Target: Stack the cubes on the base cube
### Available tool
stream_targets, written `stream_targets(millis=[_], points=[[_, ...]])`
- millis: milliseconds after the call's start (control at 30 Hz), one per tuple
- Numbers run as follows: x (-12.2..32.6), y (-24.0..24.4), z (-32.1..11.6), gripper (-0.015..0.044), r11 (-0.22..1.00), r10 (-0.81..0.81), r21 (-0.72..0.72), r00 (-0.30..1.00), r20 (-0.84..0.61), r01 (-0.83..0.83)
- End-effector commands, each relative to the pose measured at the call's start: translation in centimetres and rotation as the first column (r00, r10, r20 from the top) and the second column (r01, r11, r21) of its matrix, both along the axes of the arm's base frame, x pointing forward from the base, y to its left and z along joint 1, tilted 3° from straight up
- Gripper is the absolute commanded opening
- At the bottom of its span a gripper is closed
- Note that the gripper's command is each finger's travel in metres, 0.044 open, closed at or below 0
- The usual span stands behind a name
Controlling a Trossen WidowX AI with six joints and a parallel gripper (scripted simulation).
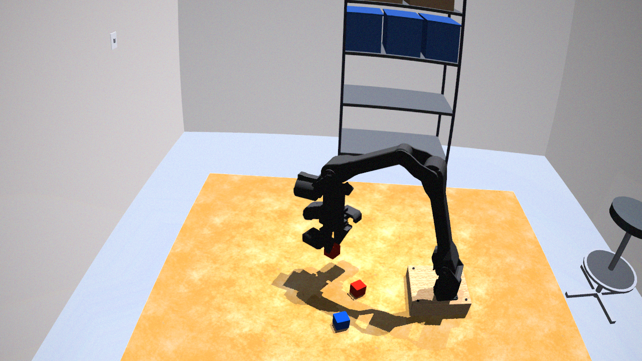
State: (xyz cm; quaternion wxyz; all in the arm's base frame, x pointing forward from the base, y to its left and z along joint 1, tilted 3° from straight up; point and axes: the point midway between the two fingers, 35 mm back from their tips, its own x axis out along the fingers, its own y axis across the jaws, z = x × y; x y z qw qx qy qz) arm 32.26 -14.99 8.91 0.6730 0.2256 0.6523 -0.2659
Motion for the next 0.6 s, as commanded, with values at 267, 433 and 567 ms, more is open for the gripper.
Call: stream_targets(millis=[267, 433, 567], points=[[-0.4, 0.4, 4.2, 0.0105, 1.0, -0.003, -0.005, 1.0, 0.016, 0.003], [-0.3, 0.6, 4.2, 0.0105, 1.0, -0.001, -0.004, 1.0, 0.016, 0.001], [0.1, 1.8, 3.9, 0.0105, 1.0, 0.009, -0.003, 1.0, 0.016, -0.009]])
